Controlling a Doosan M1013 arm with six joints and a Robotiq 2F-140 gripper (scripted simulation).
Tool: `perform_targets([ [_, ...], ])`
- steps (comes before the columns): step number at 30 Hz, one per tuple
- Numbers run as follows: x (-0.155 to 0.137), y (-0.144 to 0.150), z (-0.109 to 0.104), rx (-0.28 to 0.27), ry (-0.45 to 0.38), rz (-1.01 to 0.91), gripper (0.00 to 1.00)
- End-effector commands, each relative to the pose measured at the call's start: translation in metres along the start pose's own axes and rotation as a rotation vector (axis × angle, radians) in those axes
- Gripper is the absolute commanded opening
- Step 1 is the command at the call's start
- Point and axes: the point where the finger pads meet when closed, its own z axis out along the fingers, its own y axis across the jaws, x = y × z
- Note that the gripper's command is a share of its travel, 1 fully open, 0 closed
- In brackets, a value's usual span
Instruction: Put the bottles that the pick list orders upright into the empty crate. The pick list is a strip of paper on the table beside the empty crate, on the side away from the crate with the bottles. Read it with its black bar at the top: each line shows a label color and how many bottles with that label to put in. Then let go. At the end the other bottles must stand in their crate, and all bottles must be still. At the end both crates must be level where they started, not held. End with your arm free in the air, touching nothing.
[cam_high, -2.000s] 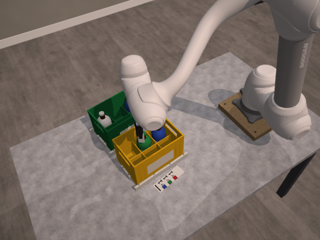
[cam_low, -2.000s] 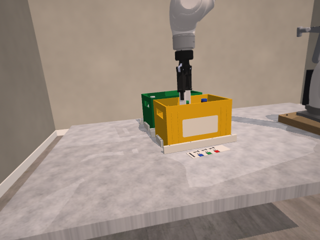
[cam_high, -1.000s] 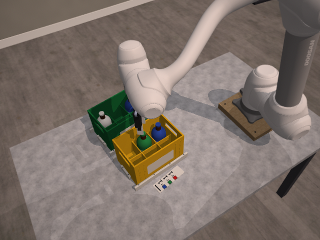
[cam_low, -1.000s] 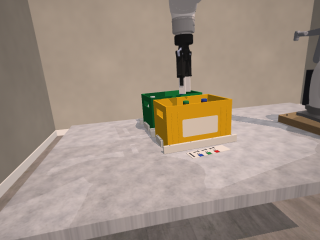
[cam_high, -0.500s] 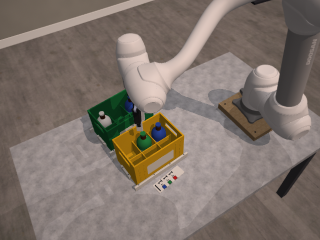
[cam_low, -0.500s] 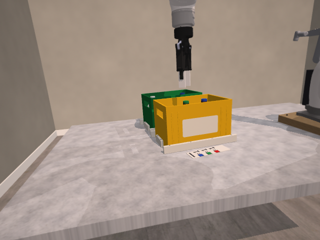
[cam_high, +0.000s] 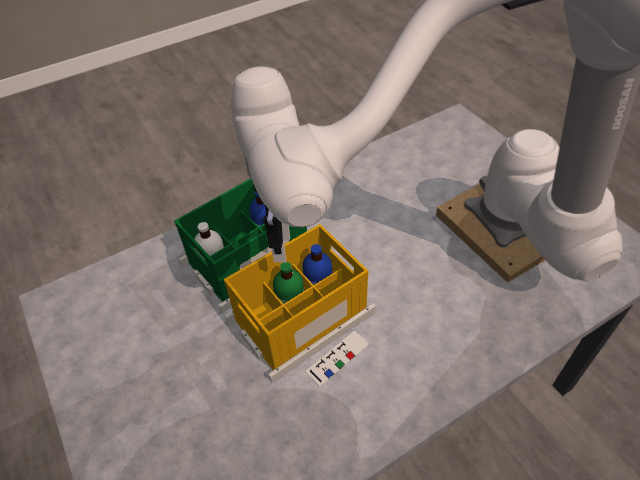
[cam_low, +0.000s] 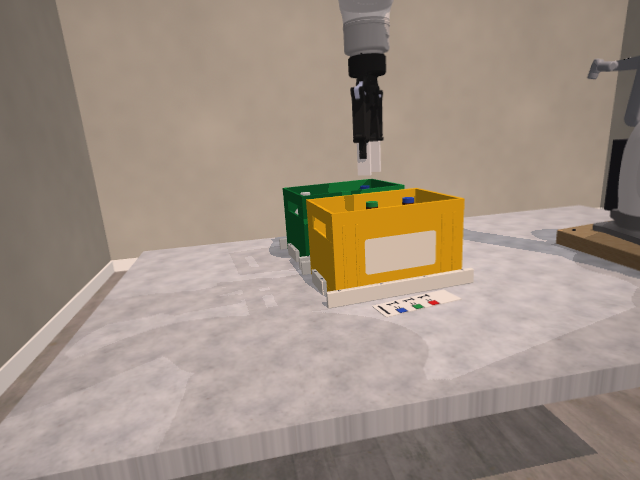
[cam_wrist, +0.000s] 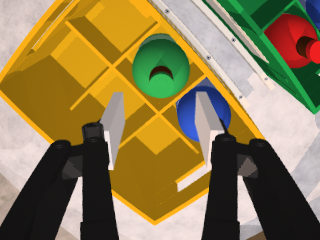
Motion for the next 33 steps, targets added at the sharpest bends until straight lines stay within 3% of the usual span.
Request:
perform_targets([
  [1, 0.0, 0.0, 0.0, 0.0, 0.0, 0.0, 0.38],
  [14, 0.0, 0.0, 0.0, 0.0, 0.0, 0.0, 0.38],
  [33, 0.016, 0.084, 0.0, 0.0, 0.0, 0.0, 0.38],
])
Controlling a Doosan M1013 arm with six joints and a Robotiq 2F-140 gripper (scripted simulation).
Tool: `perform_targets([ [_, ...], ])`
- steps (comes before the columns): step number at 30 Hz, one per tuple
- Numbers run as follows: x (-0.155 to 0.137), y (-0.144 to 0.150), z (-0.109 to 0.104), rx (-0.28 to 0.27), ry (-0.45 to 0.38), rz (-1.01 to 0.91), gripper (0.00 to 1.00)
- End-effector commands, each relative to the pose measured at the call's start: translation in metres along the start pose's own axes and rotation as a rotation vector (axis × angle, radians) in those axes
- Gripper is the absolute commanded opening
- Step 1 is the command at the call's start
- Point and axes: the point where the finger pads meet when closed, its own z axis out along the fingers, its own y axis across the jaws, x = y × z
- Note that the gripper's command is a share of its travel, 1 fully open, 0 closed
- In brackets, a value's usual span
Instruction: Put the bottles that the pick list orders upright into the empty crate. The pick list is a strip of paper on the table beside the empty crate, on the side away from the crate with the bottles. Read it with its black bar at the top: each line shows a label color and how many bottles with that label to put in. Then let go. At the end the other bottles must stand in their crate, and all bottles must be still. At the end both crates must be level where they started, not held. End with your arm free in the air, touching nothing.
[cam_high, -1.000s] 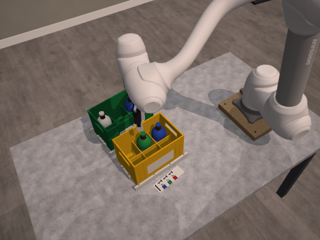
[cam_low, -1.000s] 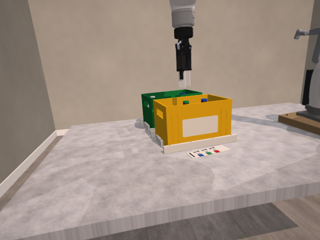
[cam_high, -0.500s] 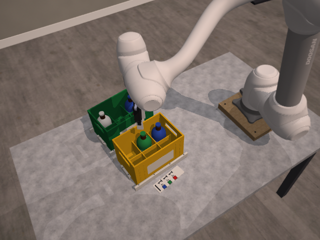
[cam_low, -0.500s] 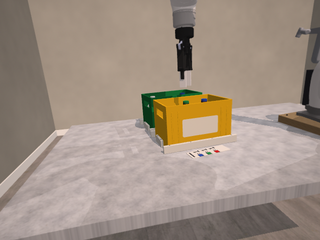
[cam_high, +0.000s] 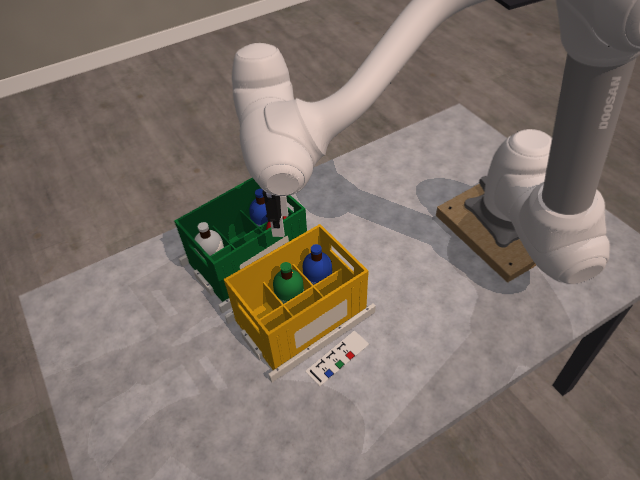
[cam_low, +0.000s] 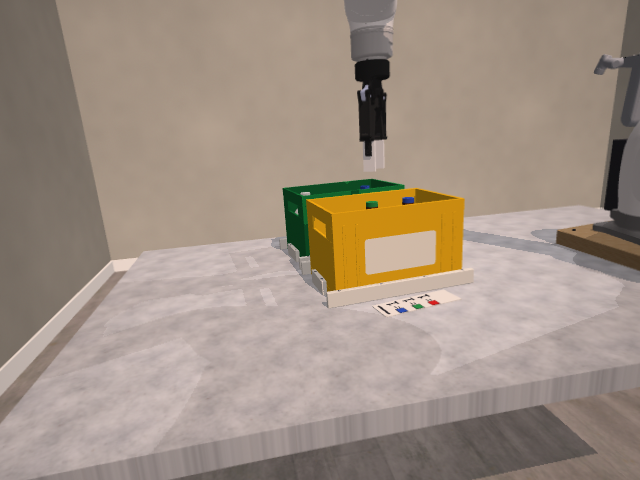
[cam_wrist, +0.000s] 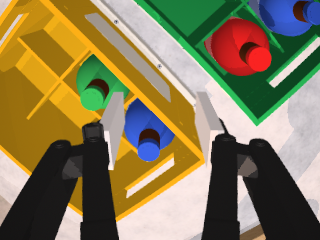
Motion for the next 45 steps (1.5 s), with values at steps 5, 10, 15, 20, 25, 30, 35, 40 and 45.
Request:
perform_targets([
  [5, 0.006, 0.025, 0.0, 0.001, 0.0, 0.0, 0.38],
  [10, 0.012, 0.049, 0.0, 0.001, 0.0, 0.0, 0.38],
  [15, 0.017, 0.074, 0.0, 0.001, 0.0, 0.0, 0.38],
  [20, 0.021, 0.088, 0.0, 0.001, 0.0, 0.0, 0.38],
  [25, 0.024, 0.105, 0.0, 0.001, 0.0, 0.0, 0.38],
  [30, 0.024, 0.105, 0.0, 0.001, 0.0, 0.0, 0.38],
  [35, 0.024, 0.105, 0.003, 0.001, 0.0, 0.0, 0.38],
  [40, 0.024, 0.105, 0.008, 0.001, 0.0, 0.0, 0.38],
  [45, 0.024, 0.105, 0.015, 0.001, 0.0, 0.0, 0.38],
])
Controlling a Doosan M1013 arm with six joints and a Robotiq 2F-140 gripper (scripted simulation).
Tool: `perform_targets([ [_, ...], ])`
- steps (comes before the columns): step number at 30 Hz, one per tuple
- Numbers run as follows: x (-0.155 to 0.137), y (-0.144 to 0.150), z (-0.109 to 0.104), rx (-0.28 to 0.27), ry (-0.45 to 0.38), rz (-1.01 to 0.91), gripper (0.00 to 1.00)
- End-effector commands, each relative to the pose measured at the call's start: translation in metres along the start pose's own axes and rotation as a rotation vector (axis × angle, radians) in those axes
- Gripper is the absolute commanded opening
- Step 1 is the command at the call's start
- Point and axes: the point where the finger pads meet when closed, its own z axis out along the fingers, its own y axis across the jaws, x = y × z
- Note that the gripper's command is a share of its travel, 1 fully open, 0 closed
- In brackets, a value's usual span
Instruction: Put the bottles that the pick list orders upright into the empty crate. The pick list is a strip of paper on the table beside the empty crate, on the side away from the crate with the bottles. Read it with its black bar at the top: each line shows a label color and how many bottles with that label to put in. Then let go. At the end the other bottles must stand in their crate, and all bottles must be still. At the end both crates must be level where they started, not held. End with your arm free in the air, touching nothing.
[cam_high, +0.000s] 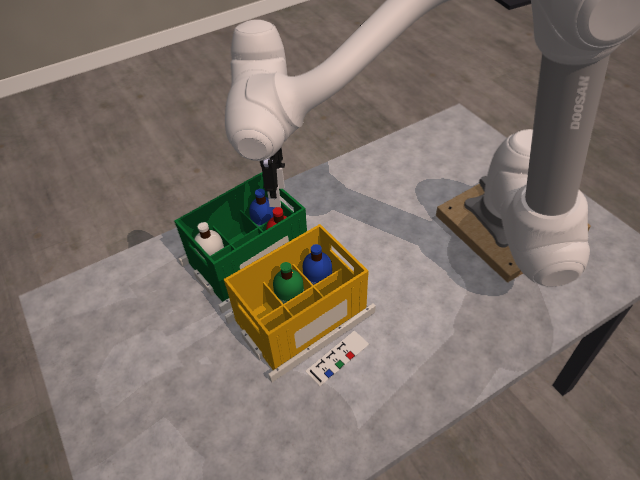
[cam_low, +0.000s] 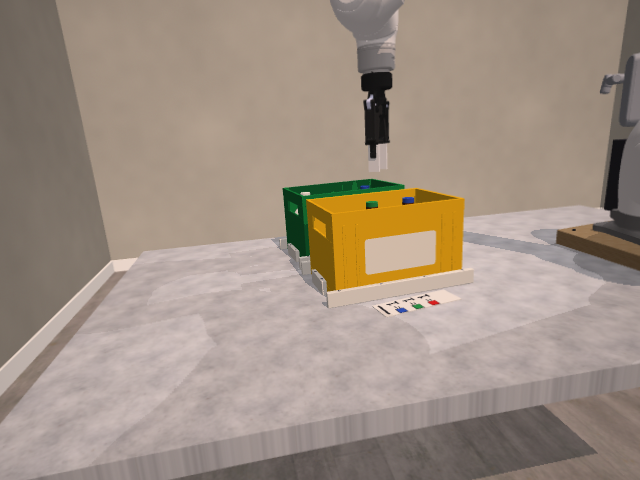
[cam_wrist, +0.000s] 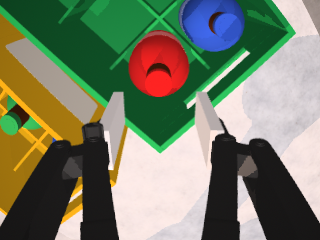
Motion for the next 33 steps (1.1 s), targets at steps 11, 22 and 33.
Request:
perform_targets([
  [11, 0.0, 0.0, 0.014, 0.0, 0.0, 0.0, 0.38],
  [22, 0.0, 0.0, 0.029, 0.0, 0.0, 0.0, 0.38],
  [33, 0.0, 0.0, 0.041, 0.0, 0.0, 0.0, 0.38],
])
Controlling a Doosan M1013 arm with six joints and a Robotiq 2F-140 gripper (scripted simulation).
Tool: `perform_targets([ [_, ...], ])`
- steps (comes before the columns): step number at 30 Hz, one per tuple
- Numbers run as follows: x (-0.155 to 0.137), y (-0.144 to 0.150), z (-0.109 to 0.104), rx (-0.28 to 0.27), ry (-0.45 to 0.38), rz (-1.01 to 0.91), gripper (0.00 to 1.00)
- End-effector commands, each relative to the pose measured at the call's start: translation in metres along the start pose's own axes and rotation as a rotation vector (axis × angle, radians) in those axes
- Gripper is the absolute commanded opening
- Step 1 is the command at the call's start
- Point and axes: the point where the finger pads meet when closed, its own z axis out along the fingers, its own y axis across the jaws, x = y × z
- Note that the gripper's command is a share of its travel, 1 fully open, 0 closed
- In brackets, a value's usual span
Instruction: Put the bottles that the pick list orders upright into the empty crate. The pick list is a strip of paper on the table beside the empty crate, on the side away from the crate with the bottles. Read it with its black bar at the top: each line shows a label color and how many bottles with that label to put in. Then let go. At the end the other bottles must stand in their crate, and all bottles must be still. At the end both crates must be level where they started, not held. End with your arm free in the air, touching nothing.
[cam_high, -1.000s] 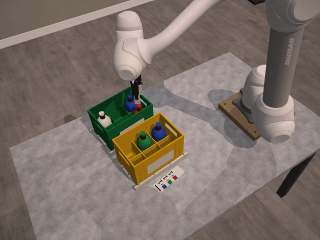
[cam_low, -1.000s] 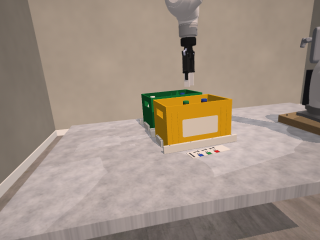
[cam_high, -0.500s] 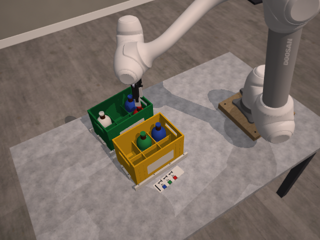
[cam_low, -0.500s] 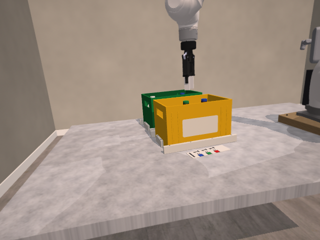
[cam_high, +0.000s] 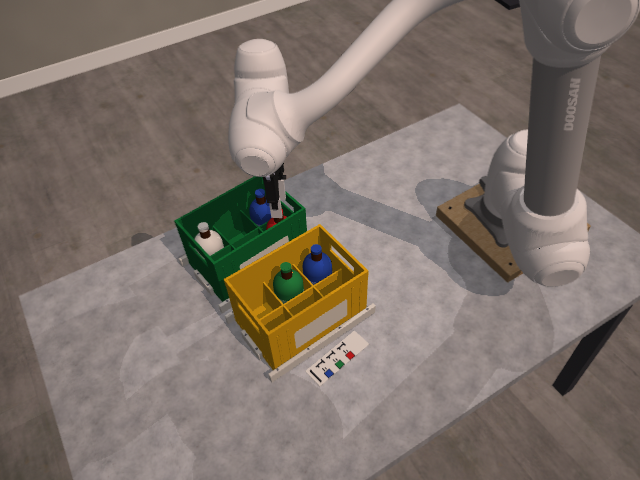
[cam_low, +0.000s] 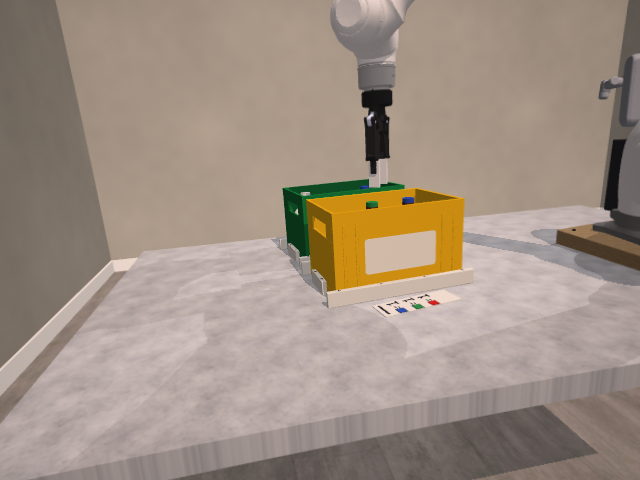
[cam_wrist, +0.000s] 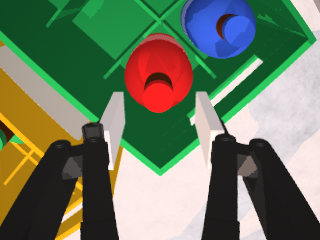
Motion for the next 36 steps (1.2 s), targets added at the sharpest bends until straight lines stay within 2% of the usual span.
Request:
perform_targets([
  [1, 0.0, 0.0, 0.003, 0.0, 0.0, 0.0, 0.38],
  [24, 0.0, 0.0, 0.031, 0.0, 0.0, 0.0, 0.38],
  [36, 0.0, 0.0, 0.035, 0.0, 0.0, 0.0, 0.38],
])
